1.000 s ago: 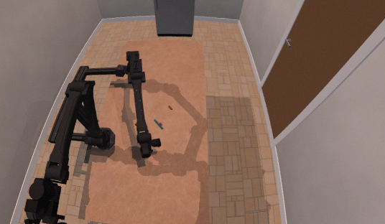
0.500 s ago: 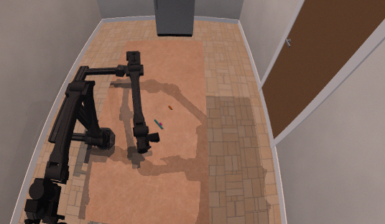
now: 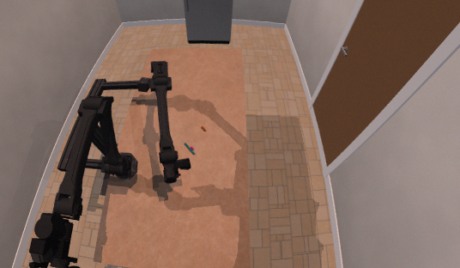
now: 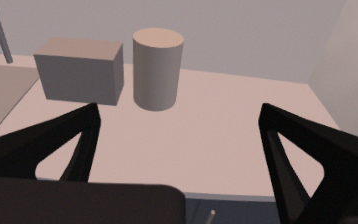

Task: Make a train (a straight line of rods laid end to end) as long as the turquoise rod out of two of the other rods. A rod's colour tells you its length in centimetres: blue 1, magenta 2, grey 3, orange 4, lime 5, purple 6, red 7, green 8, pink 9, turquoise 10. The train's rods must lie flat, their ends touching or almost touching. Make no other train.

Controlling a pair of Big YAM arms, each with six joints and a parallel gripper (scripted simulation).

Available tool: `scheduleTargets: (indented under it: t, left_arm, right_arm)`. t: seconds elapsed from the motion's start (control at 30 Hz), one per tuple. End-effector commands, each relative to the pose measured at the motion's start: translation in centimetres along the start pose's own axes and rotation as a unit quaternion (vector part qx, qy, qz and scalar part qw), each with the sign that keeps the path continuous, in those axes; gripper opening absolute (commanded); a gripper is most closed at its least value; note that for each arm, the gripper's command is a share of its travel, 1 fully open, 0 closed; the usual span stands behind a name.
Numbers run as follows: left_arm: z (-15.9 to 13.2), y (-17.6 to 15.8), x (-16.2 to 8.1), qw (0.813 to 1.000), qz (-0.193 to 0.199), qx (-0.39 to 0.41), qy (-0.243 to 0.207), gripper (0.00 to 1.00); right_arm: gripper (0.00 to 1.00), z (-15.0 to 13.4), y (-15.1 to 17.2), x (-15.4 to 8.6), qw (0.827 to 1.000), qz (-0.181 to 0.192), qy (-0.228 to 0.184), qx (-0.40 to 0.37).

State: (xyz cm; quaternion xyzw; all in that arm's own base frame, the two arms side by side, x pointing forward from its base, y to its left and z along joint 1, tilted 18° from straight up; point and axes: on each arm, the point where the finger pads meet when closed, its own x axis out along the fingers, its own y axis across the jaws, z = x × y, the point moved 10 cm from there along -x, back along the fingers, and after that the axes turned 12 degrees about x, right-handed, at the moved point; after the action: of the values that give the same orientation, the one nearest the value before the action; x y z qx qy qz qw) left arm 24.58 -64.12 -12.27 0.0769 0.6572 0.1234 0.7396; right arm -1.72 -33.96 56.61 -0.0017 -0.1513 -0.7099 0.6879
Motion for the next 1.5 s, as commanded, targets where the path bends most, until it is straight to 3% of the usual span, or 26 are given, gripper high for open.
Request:
scheduleTargets:
  t: [0.0, 0.1, 0.47, 0.77, 0.8, 0.93, 1.13, 1.23, 1.33, 1.47]
  left_arm:
    - [2.7, 0.8, -2.1, 1.0, -0.021, 0.013, -0.006, 0.04]
    - [3.4, 1.3, -2.2, 0.999, -0.021, 0.024, -0.005, 0.04]
    - [11.0, 9.7, -2.5, 0.984, -0.022, 0.178, -0.008, 0.04]
    - [11.7, 12.4, -2.9, 0.968, -0.021, 0.248, -0.015, 0.04]
    - [13.8, 14.7, -2.5, 0.965, -0.018, 0.26, -0.014, 0.04]
    - [16.0, 19.5, -2.2, 0.946, -0.016, 0.323, -0.014, 0.04]
    - [17.4, 24.7, -1.9, 0.919, -0.014, 0.393, -0.014, 0.04]
    - [16.2, 23.8, -2.4, 0.913, -0.014, 0.407, -0.019, 0.04]
    - [16.5, 25.3, -2.3, 0.904, -0.013, 0.427, -0.019, 0.04]
    - [18.2, 31.6, -1.4, 0.878, -0.006, 0.479, -0.015, 0.04]
  right_arm:
    - [1.0, 4.1, 0.4, -0.8, 0.999, 0.003, -0.037, -0.006]
    - [1.0, 4.1, 0.4, -0.8, 0.999, 0.003, -0.037, -0.006]
    - [1.0, 4.1, 0.4, -0.8, 0.999, 0.003, -0.037, -0.006]
    - [1.0, 4.1, 0.4, -0.8, 0.999, 0.003, -0.037, -0.006]
    - [1.0, 4.1, 0.4, -0.8, 0.999, 0.003, -0.037, -0.006]
    - [1.0, 4.1, 0.4, -0.8, 0.999, 0.003, -0.037, -0.006]
    - [1.0, 4.1, 0.4, -0.8, 0.999, 0.003, -0.037, -0.006]
    - [1.0, 4.1, 0.4, -0.8, 0.999, 0.003, -0.037, -0.006]
    - [1.0, 4.1, 0.4, -0.8, 0.999, 0.003, -0.037, -0.006]
    - [1.0, 4.1, 0.4, -0.8, 0.999, 0.003, -0.037, -0.006]
